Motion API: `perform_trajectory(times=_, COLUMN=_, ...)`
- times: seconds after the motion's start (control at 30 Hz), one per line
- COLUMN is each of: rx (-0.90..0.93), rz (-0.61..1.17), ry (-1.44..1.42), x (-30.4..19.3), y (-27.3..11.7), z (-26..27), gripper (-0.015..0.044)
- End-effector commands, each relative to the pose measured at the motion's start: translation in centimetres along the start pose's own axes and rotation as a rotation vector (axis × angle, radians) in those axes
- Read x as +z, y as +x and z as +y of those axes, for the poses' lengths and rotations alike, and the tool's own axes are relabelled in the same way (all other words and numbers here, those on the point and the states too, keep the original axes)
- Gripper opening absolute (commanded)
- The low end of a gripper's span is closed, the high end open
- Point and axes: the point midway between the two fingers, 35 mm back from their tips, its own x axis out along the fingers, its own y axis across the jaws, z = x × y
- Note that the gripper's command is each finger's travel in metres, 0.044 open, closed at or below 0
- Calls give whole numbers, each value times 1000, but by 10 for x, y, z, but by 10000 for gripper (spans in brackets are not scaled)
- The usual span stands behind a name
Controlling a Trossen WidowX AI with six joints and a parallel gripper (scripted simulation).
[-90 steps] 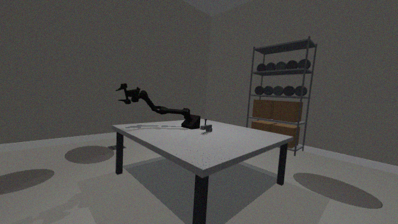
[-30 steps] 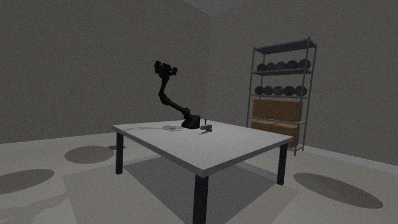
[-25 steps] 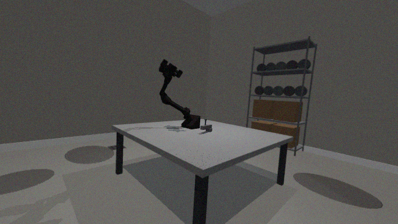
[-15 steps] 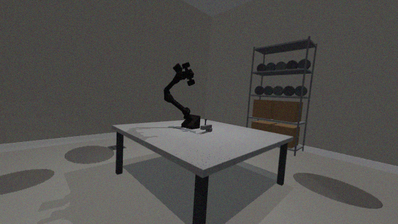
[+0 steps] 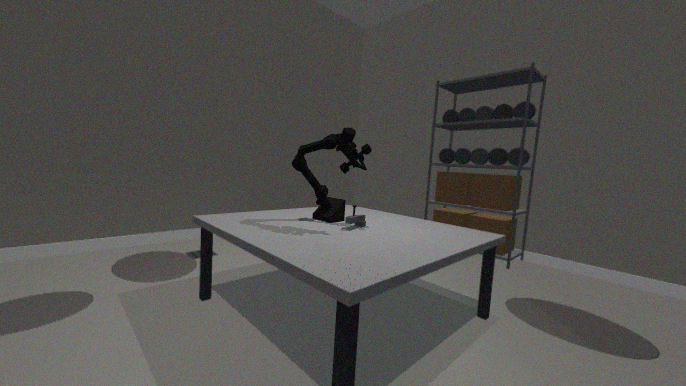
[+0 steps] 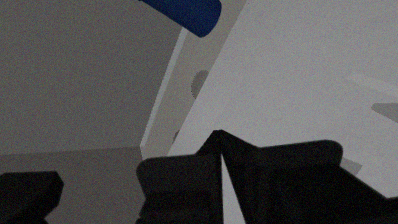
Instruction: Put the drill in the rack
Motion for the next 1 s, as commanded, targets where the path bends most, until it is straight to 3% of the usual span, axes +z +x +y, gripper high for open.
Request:
perform_trajectory(times=0.0, rx=-159, rz=202, ry=-334, x=-60, y=31, z=-29, gripper=0)
perform_trajectory(times=0.37, rx=-434, rz=836, ry=-1106, x=-167, y=44, z=-127, gripper=0)
perform_trajectory(times=0.97, rx=-437, rz=845, ry=-1115, x=-170, y=48, z=-133, gripper=0)
